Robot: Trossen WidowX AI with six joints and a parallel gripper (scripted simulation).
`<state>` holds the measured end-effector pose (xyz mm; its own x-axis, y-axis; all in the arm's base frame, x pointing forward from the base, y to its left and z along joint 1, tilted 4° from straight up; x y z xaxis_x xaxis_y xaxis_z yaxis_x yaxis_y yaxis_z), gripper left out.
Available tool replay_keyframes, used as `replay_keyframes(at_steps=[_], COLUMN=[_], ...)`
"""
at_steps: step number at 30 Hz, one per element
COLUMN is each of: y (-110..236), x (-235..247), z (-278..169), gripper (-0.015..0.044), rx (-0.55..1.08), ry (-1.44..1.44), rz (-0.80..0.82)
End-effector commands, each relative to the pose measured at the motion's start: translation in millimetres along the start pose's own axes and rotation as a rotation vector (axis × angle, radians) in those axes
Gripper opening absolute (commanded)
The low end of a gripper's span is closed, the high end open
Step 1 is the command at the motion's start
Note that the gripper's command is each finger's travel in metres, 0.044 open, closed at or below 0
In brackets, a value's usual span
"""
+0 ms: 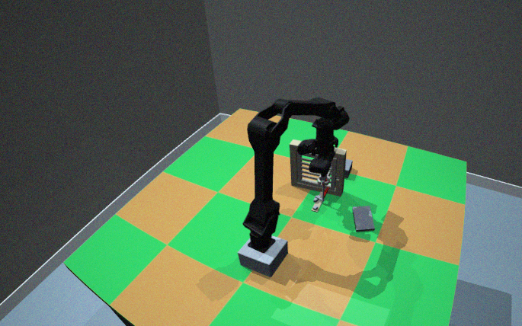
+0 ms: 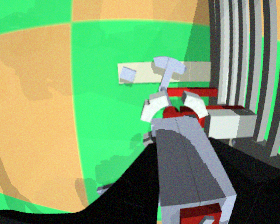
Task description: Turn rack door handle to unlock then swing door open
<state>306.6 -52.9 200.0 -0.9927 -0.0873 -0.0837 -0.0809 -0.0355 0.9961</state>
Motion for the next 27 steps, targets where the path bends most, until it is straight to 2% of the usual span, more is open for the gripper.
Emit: replay_keyframes(at_steps=[1,27], y=[0.1,-0.1], x=[4.1,39.1], z=[2.0,21.4], gripper=[0.0020,0.0020], rx=[-0.001,-0.001], ry=[-0.075,-0.586], rz=[0.002,0.005])
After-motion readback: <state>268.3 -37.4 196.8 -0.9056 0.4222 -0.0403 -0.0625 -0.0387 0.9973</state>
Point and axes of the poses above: the point midway between the two fingers, 35 mm back from their tips, its own y axis back along the fingers, its own x axis across the jaws, z = x × y, the point moved 7 cm from there along y, back along the fingers, and after that the axes turned 9 degrees about -y, right-handed, at the moved point
